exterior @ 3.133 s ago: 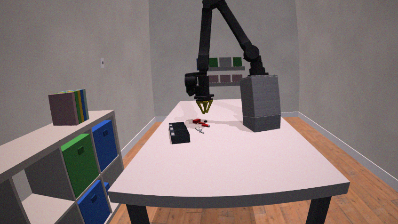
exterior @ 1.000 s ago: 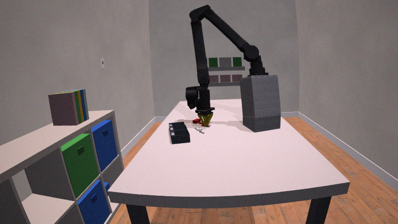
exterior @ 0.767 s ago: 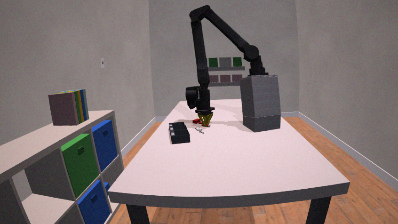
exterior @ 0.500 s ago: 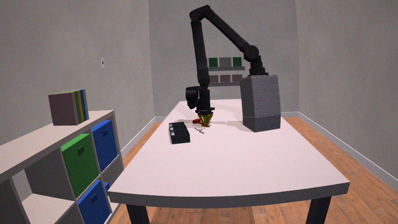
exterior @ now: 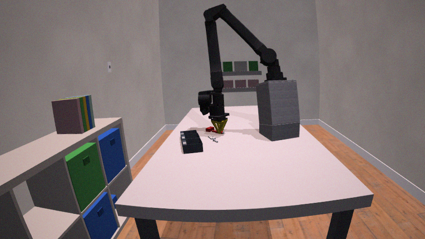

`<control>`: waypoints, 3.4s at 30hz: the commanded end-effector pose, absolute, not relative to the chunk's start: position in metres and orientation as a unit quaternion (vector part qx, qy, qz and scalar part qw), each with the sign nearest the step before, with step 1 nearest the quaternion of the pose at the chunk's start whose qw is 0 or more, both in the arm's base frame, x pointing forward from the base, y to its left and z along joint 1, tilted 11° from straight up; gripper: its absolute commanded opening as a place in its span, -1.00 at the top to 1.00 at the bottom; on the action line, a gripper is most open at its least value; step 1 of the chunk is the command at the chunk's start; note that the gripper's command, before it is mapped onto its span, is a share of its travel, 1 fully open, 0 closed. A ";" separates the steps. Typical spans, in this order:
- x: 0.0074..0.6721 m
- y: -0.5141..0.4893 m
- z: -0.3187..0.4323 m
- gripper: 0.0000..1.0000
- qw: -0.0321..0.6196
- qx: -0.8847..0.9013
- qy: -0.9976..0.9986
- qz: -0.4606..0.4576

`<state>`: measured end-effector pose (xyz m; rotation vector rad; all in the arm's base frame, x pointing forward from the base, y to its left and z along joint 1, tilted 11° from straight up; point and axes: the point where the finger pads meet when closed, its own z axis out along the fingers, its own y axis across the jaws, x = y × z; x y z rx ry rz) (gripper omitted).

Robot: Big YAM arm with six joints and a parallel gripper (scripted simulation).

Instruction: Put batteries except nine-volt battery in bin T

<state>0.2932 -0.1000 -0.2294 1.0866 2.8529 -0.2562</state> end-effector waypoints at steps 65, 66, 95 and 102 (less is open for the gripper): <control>0.360 -0.079 -0.181 0.83 0.044 0.353 0.931 -0.083; 0.367 -0.078 -0.181 0.83 0.045 0.353 0.931 -0.083; 0.455 -0.070 -0.179 0.83 0.076 0.682 0.725 -0.059; 0.445 -0.069 -0.182 0.83 0.068 0.681 0.726 -0.064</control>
